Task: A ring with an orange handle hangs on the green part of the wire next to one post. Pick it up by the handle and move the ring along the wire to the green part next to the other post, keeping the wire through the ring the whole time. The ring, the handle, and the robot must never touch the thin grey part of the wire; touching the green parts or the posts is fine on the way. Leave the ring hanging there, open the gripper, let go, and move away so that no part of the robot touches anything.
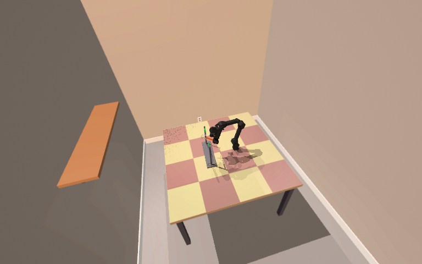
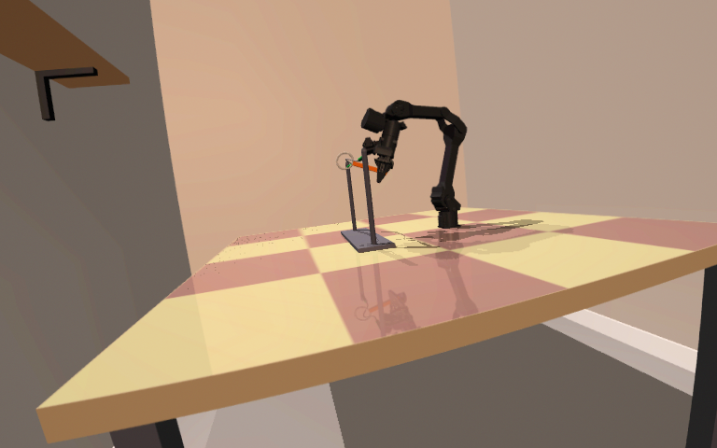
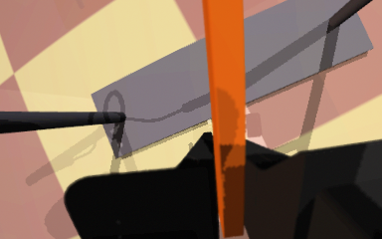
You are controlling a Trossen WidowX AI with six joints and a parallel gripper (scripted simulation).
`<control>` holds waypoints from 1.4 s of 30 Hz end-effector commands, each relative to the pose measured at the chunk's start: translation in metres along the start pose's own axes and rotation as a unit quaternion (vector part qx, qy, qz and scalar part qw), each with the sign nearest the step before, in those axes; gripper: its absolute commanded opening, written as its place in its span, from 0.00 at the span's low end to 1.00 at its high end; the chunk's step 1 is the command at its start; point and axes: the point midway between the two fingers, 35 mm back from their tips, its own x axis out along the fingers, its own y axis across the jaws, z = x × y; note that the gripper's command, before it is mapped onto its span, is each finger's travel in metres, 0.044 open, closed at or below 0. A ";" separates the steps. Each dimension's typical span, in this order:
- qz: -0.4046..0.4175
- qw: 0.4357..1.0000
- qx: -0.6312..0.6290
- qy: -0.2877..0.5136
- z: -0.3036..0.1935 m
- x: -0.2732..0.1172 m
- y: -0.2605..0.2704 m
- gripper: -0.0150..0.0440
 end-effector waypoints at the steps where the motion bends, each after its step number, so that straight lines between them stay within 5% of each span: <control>1: -0.006 0.998 -0.055 -0.006 -0.001 0.000 -0.011 0.00; 42: -0.038 0.864 -0.502 -0.027 0.038 -0.002 -0.079 0.00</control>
